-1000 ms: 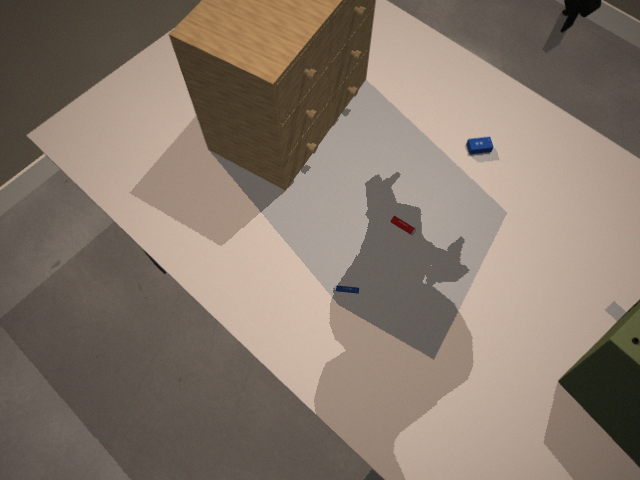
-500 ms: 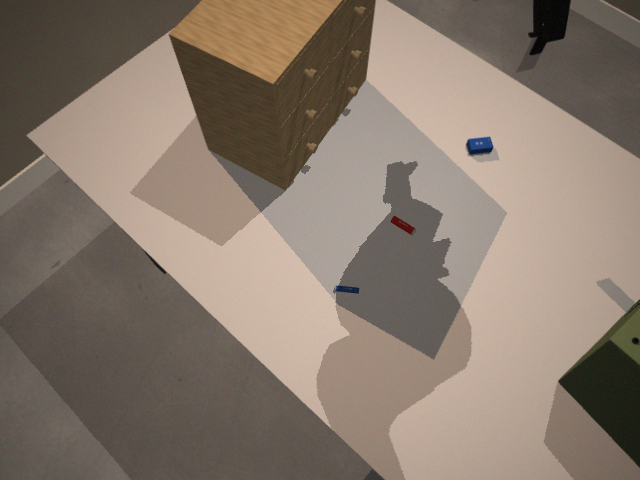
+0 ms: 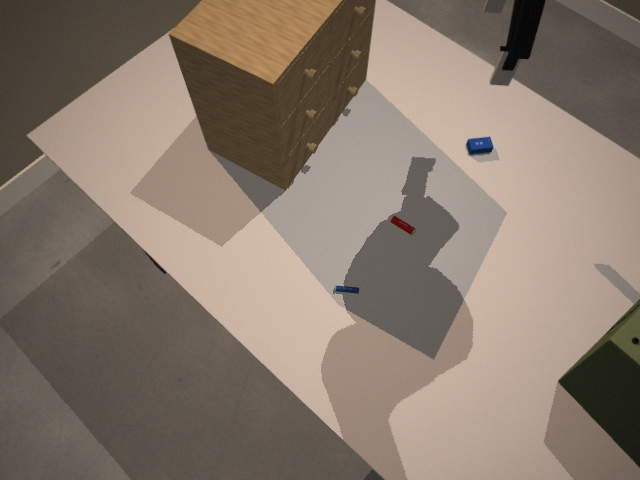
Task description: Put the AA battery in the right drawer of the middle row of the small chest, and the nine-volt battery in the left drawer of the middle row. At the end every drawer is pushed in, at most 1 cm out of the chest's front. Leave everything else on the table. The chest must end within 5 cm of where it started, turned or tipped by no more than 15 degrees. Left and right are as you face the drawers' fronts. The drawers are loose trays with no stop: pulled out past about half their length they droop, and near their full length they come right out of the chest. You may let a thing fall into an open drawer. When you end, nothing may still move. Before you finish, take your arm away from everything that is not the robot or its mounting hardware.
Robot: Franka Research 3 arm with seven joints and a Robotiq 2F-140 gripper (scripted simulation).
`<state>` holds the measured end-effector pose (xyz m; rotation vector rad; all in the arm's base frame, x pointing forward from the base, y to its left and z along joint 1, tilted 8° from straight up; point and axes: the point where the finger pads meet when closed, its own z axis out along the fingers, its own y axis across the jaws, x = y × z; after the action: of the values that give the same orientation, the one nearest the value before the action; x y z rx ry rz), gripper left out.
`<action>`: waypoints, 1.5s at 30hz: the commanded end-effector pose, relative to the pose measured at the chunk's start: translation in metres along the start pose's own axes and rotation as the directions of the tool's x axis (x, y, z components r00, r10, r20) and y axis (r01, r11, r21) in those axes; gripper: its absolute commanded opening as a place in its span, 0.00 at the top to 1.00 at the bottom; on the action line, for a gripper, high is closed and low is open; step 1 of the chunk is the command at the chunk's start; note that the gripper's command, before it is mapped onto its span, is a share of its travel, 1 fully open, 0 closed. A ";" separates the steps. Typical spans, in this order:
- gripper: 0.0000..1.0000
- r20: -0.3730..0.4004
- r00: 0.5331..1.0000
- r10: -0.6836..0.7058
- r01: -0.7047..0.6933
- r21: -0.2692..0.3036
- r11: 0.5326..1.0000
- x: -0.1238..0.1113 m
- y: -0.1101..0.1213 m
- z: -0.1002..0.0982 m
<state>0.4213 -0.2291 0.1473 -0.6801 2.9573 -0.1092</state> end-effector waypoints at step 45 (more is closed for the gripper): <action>0.00 0.233 0.873 0.428 -0.440 0.000 0.898 -0.018 -0.009 0.041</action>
<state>0.4379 -0.2227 0.1048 0.1131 2.8396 -0.0130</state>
